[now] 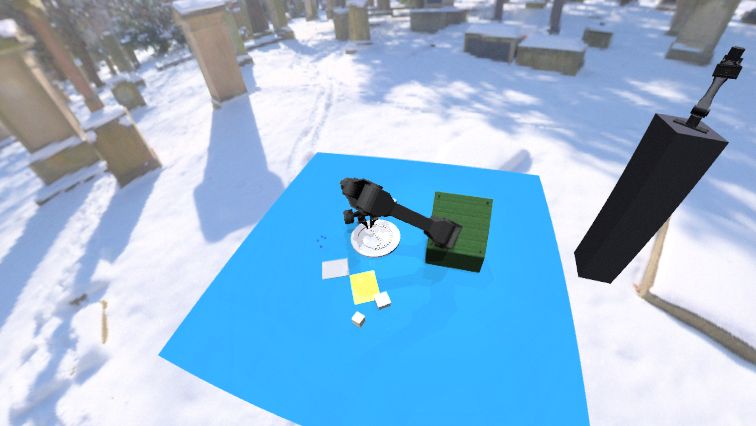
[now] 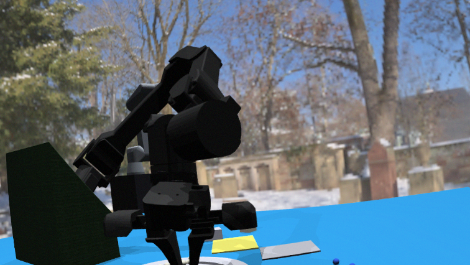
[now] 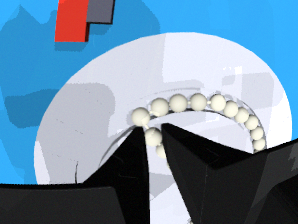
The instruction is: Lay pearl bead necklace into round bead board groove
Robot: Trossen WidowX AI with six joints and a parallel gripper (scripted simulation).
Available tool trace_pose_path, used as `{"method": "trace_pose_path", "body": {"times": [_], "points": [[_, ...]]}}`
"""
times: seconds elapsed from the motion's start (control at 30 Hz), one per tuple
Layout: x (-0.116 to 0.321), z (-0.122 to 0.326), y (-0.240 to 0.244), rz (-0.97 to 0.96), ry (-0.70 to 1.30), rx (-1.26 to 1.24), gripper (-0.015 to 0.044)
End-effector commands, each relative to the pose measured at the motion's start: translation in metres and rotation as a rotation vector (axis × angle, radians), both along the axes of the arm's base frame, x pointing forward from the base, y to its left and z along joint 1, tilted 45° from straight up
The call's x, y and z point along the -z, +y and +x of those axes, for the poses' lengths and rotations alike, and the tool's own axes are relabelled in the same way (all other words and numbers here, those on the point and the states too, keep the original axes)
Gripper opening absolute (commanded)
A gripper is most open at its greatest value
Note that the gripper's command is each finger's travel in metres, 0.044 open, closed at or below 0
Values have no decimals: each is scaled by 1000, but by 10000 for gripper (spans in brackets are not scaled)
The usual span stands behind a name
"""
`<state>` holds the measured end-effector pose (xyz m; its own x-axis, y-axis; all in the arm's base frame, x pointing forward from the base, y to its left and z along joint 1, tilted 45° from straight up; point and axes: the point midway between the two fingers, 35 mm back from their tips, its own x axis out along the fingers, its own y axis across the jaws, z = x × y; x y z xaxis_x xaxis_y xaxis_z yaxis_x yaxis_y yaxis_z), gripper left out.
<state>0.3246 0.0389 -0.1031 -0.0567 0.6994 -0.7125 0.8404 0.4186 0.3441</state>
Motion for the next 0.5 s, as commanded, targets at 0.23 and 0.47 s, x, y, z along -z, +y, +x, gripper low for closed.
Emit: {"method": "trace_pose_path", "body": {"times": [0.23, 0.47], "points": [[-5, 7, -2, 5, -1, 3, 0], [-6, 17, 0, 5, -1, 3, 0]]}}
